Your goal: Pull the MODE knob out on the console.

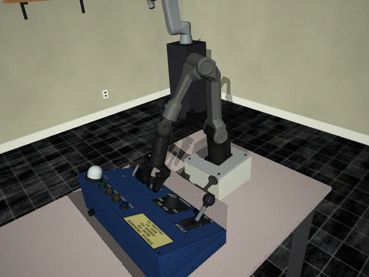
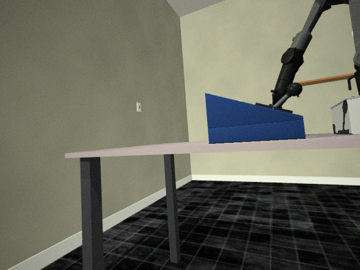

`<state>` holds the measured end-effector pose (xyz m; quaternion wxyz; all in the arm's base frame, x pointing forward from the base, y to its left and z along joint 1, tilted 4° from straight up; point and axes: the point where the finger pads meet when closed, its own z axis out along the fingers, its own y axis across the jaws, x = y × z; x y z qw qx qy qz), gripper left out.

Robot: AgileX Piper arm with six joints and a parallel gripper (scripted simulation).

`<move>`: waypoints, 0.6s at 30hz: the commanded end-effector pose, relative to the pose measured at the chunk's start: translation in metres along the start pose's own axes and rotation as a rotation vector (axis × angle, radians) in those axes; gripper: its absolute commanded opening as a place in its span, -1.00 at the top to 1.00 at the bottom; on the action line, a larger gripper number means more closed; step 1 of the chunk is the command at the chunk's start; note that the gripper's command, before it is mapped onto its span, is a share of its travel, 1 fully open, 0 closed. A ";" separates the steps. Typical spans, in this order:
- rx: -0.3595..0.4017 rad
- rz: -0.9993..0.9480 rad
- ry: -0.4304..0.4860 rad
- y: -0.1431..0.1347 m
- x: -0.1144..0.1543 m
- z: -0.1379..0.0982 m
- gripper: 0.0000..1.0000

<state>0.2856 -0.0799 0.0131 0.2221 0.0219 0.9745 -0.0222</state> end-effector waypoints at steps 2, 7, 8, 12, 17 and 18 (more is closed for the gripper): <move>0.000 0.000 0.000 0.000 0.000 0.000 -0.89; 0.000 0.000 0.000 0.000 0.000 0.000 1.00; 0.000 0.000 0.000 0.000 0.000 0.000 1.00; 0.000 0.000 0.000 0.000 0.000 0.000 1.00; 0.000 0.000 0.000 0.000 0.000 0.000 1.00; 0.000 0.000 0.000 0.000 0.000 0.000 1.00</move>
